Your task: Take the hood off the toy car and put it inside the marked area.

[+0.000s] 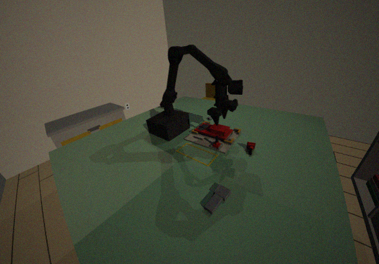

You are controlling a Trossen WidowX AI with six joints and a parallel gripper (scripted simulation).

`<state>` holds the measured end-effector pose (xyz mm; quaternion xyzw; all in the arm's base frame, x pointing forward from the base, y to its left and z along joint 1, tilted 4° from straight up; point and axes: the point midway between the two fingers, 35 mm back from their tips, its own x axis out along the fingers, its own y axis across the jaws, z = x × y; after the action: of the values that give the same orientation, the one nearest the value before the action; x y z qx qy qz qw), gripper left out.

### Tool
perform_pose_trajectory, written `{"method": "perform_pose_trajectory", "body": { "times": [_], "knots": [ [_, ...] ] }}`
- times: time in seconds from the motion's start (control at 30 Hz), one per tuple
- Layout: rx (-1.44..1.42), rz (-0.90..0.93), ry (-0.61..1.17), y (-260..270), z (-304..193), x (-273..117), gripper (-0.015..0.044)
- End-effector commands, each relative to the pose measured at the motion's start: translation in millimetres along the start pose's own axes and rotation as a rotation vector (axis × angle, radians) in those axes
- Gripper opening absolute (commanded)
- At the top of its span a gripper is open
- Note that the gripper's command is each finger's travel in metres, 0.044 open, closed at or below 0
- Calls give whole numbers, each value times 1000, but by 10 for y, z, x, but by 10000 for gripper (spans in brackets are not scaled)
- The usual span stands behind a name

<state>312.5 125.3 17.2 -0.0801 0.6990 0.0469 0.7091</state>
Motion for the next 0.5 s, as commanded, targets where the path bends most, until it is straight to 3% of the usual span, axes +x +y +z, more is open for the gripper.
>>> {"method": "perform_pose_trajectory", "body": {
  "times": [0.0,0.47],
  "knots": [
    [-3,-7,3,-11,-12,47,440],
    [-3,-7,3,-11,-22,156,440]
  ]
}}
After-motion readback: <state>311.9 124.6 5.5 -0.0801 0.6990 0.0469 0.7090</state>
